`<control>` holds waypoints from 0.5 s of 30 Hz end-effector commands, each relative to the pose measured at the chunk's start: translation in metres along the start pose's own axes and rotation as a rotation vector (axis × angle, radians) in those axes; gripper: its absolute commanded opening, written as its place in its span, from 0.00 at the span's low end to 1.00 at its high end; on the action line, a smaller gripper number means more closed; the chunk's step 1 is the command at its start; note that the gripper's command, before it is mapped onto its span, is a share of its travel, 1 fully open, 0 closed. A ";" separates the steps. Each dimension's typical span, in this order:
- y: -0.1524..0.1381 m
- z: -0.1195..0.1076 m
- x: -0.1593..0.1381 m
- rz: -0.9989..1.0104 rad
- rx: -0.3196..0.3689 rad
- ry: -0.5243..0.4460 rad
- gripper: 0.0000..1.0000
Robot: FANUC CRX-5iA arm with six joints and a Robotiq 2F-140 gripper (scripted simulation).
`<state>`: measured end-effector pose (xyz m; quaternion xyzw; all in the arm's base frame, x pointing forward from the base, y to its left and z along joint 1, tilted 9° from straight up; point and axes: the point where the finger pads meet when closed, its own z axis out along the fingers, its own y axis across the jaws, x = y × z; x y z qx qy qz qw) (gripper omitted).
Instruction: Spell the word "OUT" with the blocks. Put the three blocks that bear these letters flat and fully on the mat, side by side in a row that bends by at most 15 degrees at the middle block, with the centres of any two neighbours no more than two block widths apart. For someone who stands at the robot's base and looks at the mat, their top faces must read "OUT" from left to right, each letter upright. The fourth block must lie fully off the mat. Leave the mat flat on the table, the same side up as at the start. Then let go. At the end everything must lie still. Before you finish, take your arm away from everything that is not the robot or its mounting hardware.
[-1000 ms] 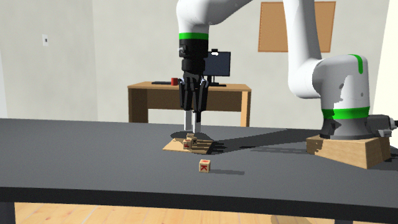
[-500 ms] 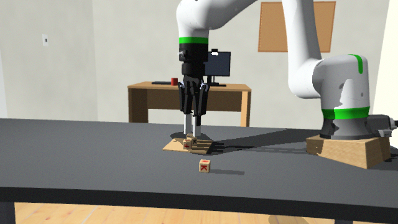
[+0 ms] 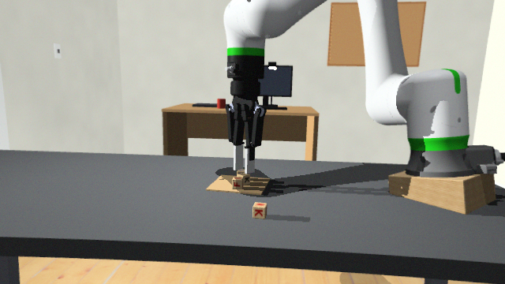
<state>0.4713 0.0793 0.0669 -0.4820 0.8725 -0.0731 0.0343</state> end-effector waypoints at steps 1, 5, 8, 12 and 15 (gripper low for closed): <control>0.000 0.000 0.000 0.000 0.000 0.000 0.25; 0.000 0.002 0.000 0.000 0.000 0.000 0.25; 0.000 0.005 0.000 0.000 0.000 0.000 0.25; 0.000 0.008 0.000 0.000 0.000 0.000 0.25; 0.000 0.014 0.000 0.000 0.000 0.000 0.25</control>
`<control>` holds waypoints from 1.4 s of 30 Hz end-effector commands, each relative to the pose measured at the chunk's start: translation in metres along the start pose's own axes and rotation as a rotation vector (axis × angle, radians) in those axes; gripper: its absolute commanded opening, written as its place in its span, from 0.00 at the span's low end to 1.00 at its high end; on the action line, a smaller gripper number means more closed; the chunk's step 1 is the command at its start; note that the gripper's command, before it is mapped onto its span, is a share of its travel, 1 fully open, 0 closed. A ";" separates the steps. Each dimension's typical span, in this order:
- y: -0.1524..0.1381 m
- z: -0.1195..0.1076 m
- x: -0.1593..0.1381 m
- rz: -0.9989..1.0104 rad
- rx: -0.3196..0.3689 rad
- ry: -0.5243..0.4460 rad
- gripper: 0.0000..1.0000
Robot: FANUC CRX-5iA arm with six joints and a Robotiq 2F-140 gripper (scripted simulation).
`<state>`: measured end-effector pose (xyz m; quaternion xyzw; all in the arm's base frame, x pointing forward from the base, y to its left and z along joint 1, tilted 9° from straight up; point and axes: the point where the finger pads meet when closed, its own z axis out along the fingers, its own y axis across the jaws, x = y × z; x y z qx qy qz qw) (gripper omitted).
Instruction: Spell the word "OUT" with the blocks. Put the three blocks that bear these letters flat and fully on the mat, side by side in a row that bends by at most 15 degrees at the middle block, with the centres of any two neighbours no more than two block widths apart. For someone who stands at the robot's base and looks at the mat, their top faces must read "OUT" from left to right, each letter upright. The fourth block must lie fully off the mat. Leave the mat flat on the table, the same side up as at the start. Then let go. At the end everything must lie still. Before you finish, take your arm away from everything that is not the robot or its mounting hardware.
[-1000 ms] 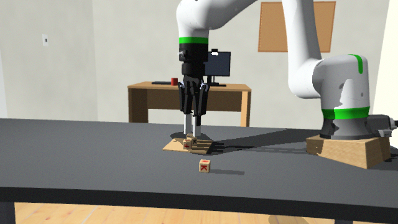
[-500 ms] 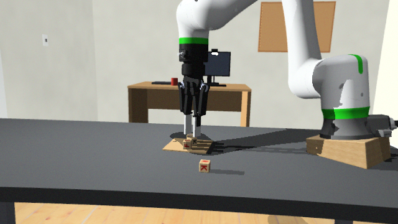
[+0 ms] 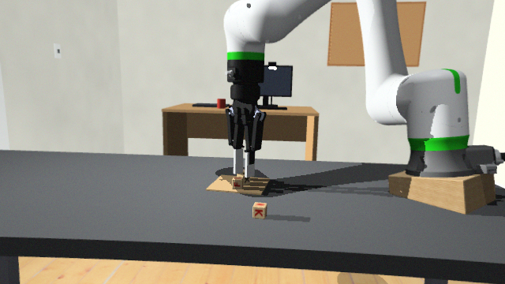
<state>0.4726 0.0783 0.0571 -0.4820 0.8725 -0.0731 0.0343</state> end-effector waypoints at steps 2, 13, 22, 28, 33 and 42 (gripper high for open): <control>0.000 0.008 0.000 0.000 0.000 0.000 0.25; 0.000 0.022 0.000 0.000 0.000 0.000 0.25; 0.000 0.022 0.000 0.000 0.000 0.000 0.25; 0.000 0.022 0.000 0.000 0.000 0.000 0.25; 0.000 0.022 0.000 0.000 0.000 0.000 0.13; 0.000 0.022 0.000 0.000 0.000 0.000 0.13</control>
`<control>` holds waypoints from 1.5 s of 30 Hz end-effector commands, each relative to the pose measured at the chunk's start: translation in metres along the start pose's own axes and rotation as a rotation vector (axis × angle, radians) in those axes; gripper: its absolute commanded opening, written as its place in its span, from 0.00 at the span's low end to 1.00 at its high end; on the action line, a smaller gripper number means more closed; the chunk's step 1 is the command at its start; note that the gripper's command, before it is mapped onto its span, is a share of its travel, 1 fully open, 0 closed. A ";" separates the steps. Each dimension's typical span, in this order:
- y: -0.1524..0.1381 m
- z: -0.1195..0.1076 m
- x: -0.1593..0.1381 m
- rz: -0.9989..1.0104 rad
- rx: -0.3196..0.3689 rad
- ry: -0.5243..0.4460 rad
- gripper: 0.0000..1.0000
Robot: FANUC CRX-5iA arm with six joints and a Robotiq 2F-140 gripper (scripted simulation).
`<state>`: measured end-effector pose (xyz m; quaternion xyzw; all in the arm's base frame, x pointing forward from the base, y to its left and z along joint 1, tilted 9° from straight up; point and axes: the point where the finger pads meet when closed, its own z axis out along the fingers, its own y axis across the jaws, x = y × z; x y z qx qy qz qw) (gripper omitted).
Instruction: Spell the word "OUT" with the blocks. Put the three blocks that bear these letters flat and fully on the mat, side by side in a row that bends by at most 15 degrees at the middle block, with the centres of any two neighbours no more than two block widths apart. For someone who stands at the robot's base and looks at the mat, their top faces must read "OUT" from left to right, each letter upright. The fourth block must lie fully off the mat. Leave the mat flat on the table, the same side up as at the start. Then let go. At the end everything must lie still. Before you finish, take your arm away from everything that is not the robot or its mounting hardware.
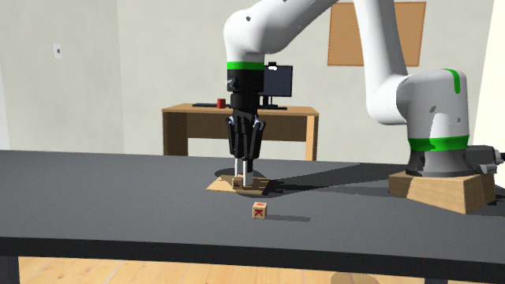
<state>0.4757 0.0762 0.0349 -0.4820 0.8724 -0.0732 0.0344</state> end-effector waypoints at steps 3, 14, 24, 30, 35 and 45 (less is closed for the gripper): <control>0.000 0.000 0.000 0.000 0.000 0.000 0.13; 0.000 0.000 0.000 0.000 0.000 0.000 0.13; 0.000 0.000 0.000 0.000 0.000 0.000 0.13; 0.000 -0.015 0.000 0.000 0.000 0.000 0.13; 0.000 -0.050 0.000 0.000 0.000 0.000 0.13; 0.000 -0.096 0.000 0.000 0.000 0.000 0.13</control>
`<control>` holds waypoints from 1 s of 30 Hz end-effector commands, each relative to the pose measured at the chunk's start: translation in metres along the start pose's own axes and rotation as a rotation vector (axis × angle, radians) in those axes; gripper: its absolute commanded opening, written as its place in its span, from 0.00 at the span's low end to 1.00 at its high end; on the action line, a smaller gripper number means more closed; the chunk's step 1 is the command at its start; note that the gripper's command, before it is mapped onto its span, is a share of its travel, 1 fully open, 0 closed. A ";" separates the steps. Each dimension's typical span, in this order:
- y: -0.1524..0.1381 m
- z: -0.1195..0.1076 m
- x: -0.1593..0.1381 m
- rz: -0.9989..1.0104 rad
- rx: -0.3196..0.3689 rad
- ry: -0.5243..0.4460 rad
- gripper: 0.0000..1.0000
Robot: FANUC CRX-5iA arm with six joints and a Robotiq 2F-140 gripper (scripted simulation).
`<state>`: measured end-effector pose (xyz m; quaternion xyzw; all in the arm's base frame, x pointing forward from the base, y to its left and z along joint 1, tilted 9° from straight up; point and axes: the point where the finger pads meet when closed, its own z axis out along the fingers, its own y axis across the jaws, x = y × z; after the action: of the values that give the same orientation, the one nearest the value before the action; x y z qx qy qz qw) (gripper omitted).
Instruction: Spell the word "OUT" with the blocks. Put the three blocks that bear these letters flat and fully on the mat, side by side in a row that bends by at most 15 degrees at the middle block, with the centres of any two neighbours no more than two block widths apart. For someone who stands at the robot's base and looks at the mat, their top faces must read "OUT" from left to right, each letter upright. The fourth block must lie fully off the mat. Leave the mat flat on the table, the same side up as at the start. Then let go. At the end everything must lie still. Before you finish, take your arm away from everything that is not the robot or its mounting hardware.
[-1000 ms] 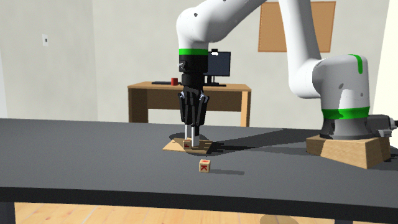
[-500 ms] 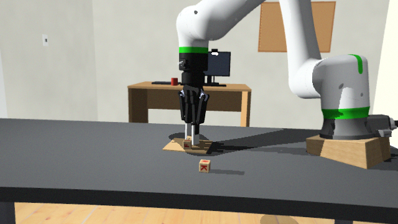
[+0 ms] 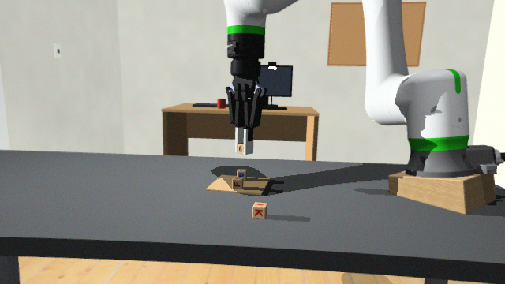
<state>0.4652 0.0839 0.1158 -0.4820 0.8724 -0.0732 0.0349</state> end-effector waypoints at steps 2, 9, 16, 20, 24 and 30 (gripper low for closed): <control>0.000 -0.018 0.000 0.000 0.000 0.001 0.13; 0.000 -0.018 0.000 0.000 0.000 0.001 0.13; 0.000 -0.018 0.000 -0.018 0.000 0.001 0.13; 0.000 -0.018 0.000 -0.124 0.000 0.001 0.13; -0.001 -0.018 -0.001 -0.245 0.000 0.000 0.13; -0.001 -0.018 -0.001 -0.399 0.000 0.000 0.13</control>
<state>0.4637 0.0860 0.1336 -0.5996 0.7958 -0.0811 0.0237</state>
